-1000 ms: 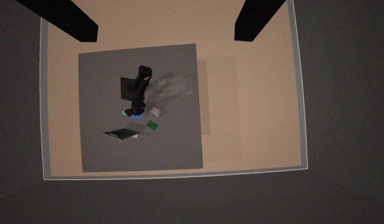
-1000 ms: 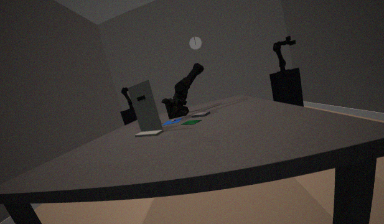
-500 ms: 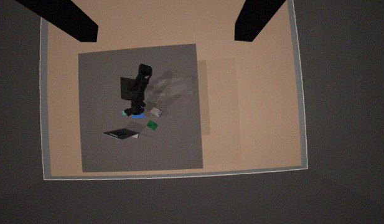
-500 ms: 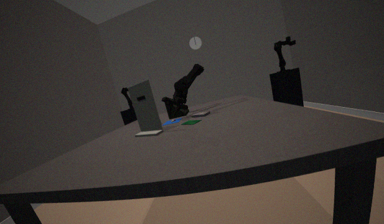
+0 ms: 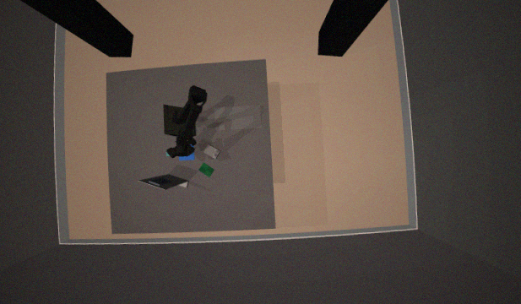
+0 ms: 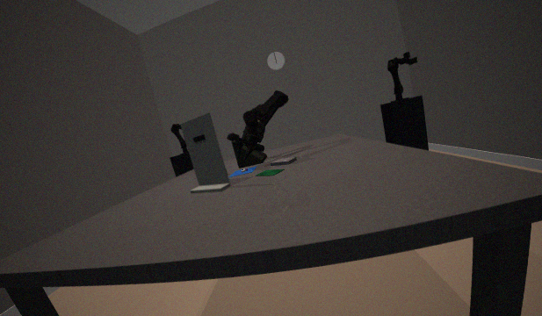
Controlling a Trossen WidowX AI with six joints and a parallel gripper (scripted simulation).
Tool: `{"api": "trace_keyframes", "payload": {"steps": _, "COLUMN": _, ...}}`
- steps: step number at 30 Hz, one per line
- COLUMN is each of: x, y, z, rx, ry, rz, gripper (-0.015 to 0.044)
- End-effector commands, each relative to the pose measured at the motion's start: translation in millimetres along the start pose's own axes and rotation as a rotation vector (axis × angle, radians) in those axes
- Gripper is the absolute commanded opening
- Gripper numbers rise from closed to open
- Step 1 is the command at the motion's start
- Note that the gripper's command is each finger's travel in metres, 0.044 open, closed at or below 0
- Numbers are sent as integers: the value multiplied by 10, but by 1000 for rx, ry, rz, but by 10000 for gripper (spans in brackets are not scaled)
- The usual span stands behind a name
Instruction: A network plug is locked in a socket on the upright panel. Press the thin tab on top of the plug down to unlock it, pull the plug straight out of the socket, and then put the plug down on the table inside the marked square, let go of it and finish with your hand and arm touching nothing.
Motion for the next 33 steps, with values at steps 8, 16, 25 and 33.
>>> {"api": "trace_keyframes", "payload": {"steps": 8, "x": -123, "y": -18, "z": -94, "rx": -5, "ry": 2, "rz": -4, "gripper": 156}}
{"api": "trace_keyframes", "payload": {"steps": 16, "x": -207, "y": -14, "z": -148, "rx": -5, "ry": 2, "rz": -4, "gripper": 156}}
{"api": "trace_keyframes", "payload": {"steps": 25, "x": -305, "y": -7, "z": -204, "rx": -5, "ry": 2, "rz": -4, "gripper": 156}}
{"api": "trace_keyframes", "payload": {"steps": 33, "x": -395, "y": 2, "z": -250, "rx": -4, "ry": 2, "rz": -5, "gripper": 156}}
Point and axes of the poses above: the point midway between the two fingers, 35 mm back from their tips, its own x axis out along the fingers, its own z axis across the jaws, y = z × x, the point moved 2 cm from there along -x, back along the fingers, and after that the axes turned 2 degrees about -x, right-handed, at the moved point
